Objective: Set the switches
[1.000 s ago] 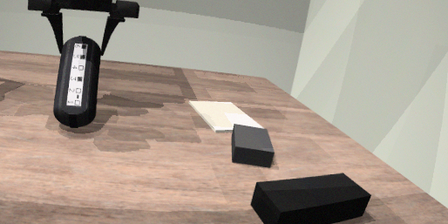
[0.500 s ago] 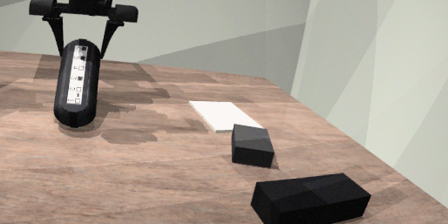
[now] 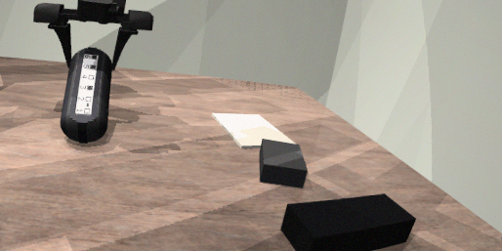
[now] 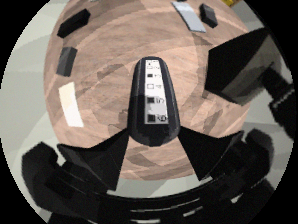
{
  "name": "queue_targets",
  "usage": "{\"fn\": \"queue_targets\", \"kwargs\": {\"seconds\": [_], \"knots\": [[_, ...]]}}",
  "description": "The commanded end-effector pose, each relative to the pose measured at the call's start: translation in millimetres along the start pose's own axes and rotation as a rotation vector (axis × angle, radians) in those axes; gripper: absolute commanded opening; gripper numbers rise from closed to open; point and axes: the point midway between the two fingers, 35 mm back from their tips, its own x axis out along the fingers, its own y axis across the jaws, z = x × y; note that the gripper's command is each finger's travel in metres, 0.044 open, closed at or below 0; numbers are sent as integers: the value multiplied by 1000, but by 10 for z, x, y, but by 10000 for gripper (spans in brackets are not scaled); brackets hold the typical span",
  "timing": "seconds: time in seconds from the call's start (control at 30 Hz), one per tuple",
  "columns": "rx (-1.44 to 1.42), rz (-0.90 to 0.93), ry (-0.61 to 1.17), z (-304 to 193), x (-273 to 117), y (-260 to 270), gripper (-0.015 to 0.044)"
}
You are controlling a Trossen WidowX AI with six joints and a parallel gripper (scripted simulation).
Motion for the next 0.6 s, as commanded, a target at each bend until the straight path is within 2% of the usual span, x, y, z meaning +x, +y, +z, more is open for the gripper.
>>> {"fn": "queue_targets", "kwargs": {"seconds": [0.0,0.57], "knots": [[12,-7,-13,17,39,-29,338],[12,-7,-12,-68,145,-29,337]]}}
